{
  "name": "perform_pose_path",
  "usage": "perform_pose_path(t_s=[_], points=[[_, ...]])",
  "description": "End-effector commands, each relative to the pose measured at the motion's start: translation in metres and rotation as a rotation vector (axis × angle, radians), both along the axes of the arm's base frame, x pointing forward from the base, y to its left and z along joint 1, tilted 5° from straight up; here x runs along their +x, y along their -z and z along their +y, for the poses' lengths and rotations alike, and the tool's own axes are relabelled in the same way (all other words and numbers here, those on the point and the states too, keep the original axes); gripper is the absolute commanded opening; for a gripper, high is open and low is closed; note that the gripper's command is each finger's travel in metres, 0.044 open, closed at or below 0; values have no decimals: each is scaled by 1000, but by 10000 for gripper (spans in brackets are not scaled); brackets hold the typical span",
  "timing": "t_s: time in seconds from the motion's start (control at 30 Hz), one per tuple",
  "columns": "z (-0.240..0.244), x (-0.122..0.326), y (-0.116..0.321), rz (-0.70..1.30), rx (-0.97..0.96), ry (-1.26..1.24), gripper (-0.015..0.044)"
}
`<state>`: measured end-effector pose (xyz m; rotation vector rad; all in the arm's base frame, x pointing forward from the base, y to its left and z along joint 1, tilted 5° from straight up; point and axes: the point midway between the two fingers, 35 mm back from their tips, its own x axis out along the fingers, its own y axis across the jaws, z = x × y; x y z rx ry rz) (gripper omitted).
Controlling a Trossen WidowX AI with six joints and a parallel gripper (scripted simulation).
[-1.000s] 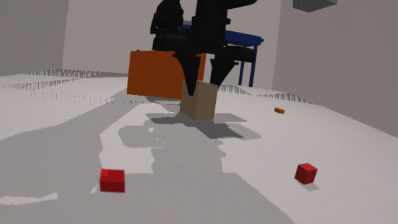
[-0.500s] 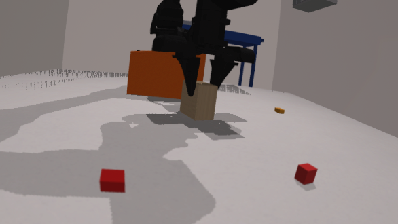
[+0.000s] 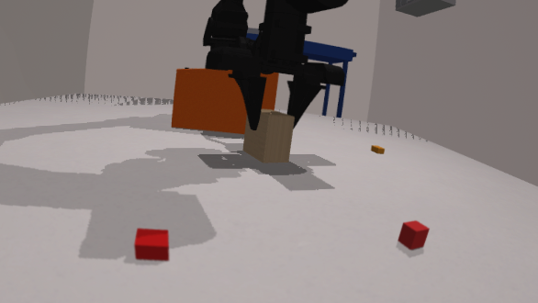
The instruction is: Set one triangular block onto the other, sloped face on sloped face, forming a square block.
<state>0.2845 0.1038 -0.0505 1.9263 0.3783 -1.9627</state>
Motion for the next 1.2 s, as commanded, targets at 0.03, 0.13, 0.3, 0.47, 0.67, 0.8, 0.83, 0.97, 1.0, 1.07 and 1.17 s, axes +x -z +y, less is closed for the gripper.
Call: perform_pose_path(t_s=[0.03,0.13,0.3,0.47,0.67,0.8,0.83,0.97,1.0,1.07,1.17], points=[[0,0,0,0,0,0,367],[0,0,0,0,0,0,440],[0,0,0,0,0,0,440],[5,5,-36,0,1,0,440],[8,1,-110,0,1,0,440],[10,7,-109,-28,12,-4,440],[10,7,-109,-28,12,-4,440],[10,7,-109,-28,12,-4,440],[10,7,-109,-28,12,-4,440],[10,7,-109,-28,12,-4,440],[10,7,-109,-28,12,-4,440]])
